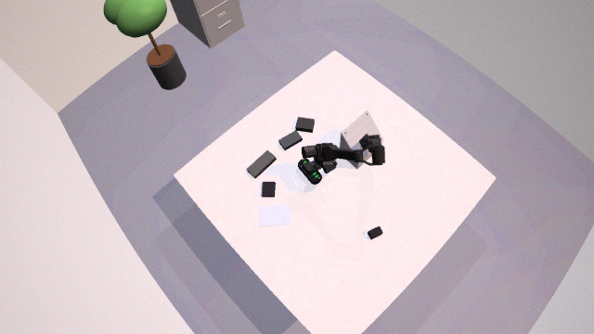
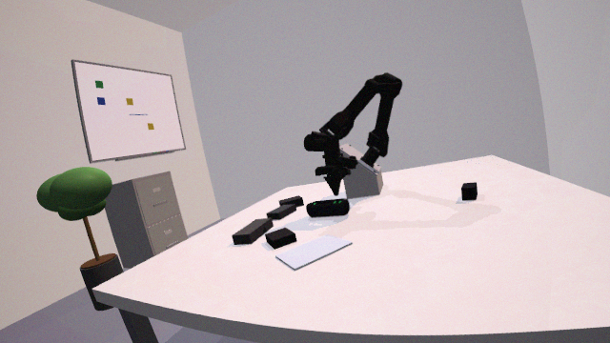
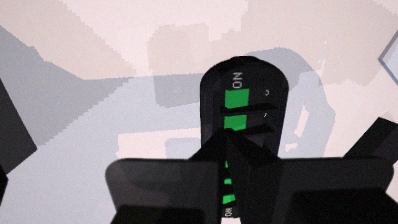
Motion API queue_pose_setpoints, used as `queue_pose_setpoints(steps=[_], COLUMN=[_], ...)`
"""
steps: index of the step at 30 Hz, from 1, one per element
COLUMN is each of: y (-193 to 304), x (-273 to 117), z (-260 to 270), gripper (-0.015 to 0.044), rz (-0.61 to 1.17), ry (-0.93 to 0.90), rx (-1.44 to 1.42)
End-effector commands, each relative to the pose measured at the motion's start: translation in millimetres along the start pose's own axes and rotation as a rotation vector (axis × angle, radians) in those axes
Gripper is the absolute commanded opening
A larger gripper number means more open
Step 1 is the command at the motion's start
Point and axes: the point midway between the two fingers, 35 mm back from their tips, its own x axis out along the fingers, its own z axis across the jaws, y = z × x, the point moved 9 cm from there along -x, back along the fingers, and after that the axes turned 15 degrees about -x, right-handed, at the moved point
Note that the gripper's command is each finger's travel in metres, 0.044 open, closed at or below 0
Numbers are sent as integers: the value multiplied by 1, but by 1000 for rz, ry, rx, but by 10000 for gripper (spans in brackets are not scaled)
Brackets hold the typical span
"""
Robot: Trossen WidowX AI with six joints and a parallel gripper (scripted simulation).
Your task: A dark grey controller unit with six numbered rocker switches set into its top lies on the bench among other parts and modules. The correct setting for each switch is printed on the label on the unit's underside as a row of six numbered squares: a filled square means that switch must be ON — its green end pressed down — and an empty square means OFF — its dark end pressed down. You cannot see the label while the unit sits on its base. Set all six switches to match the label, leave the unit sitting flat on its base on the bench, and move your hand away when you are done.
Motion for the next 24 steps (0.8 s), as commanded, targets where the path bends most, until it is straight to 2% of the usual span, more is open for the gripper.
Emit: queue_pose_setpoints(steps=[1, 6, 24], y=[-13, -26, -25], x=[-2, -3, -2], z=[15, 31, 31], gripper=[0, 0, 0], rz=[3, 5, 6], ry=[43, 80, 74], rx=[9, 16, 17])
